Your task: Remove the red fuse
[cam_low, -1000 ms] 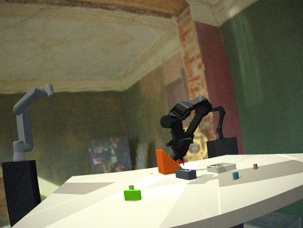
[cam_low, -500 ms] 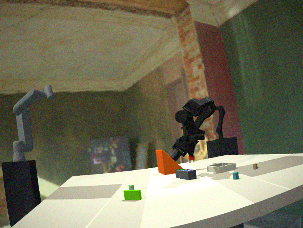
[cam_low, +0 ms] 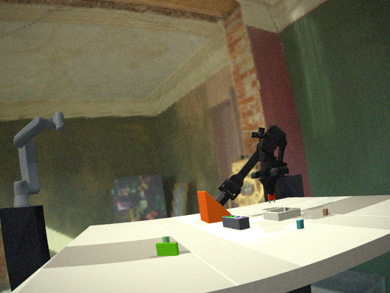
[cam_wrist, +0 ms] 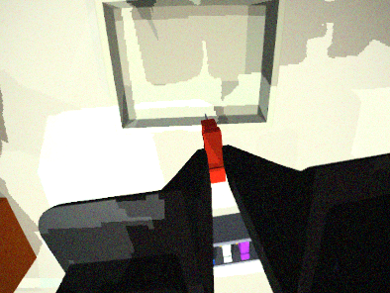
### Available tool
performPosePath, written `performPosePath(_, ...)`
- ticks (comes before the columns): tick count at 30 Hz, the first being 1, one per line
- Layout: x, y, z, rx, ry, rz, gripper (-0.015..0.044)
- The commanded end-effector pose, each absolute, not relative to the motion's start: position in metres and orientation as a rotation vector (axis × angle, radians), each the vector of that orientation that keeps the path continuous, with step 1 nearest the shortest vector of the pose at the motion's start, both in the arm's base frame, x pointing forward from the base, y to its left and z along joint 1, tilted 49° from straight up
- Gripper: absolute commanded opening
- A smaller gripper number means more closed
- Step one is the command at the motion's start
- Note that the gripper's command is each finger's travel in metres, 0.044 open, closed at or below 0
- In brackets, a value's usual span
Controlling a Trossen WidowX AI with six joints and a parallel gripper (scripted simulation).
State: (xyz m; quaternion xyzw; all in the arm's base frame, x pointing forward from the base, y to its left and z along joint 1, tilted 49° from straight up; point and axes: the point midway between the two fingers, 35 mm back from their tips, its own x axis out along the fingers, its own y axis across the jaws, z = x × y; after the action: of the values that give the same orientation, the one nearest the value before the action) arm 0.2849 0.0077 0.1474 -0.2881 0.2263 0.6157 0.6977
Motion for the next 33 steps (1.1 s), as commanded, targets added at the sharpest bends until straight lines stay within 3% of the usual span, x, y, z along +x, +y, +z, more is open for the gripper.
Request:
performPosePath(1,0.283,0.031,0.172,-0.630,0.491,1.378,0.0000)
performPosePath(33,0.287,0.063,0.151,-0.628,0.486,1.379,0.0000)
